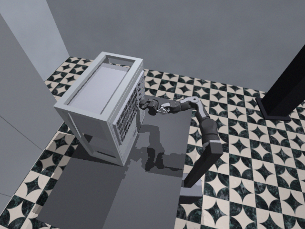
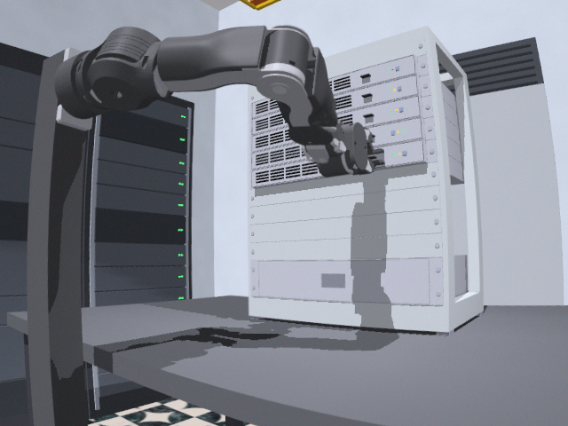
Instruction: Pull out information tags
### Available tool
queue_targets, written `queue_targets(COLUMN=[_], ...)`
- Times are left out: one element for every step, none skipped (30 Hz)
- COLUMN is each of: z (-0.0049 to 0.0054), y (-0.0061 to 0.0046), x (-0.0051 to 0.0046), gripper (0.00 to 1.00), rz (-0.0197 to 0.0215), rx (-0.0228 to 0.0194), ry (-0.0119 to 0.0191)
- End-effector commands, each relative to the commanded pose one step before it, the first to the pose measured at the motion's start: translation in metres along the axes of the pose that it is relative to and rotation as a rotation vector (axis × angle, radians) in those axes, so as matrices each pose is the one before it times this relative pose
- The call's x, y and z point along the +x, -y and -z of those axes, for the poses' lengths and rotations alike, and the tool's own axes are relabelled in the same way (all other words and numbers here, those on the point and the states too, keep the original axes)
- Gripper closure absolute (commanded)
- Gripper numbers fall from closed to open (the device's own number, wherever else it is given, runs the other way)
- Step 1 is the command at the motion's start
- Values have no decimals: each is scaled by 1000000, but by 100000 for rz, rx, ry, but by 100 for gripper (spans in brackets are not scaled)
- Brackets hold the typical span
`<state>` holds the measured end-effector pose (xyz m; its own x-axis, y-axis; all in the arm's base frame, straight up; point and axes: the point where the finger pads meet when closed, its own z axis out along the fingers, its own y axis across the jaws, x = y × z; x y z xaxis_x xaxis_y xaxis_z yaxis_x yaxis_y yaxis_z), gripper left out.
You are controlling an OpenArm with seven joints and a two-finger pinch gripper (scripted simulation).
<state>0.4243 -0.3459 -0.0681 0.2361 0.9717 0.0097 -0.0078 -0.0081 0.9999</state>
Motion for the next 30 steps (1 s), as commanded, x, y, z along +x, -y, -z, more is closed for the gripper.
queue_targets(z=[-457, 0, 0, 0, 0, 0, 0, 0, 0, 0, 0, 0, 0, 0, 0, 0, 0, 0, 0, 0, 0, 0, 0, 0, 0, 0, 0, 0, 0, 0], y=[-1838, 0, 0, 0, 0, 0, 0, 0, 0, 0, 0, 0, 0, 0, 0, 0, 0, 0, 0, 0, 0, 0, 0, 0, 0, 0, 0, 0, 0, 0], x=[1238, 0, 0, 0, 0, 0, 0, 0, 0, 0, 0, 0, 0, 0, 0, 0, 0, 0, 0, 0, 0, 0, 0, 0, 0, 0, 0, 0, 0, 0], gripper=[90, 90, 90, 90, 90, 100, 100, 100, 100, 100, 100, 100, 100, 100, 100, 100, 100, 100, 100, 100, 100, 100, 100, 100, 100, 100, 100, 100, 100, 100], rz=[-157, 0, 0, 0, 0, 0, 0, 0, 0, 0, 0, 0, 0, 0, 0, 0, 0, 0, 0, 0, 0, 0, 0, 0, 0, 0, 0, 0, 0, 0], rx=[-156, 0, 0, 0, 0, 0, 0, 0, 0, 0, 0, 0, 0, 0, 0, 0, 0, 0, 0, 0, 0, 0, 0, 0, 0, 0, 0, 0, 0, 0], ry=[-450, 0, 0, 0, 0, 0, 0, 0, 0, 0, 0, 0, 0, 0, 0, 0, 0, 0, 0, 0, 0, 0, 0, 0, 0, 0, 0, 0, 0, 0])
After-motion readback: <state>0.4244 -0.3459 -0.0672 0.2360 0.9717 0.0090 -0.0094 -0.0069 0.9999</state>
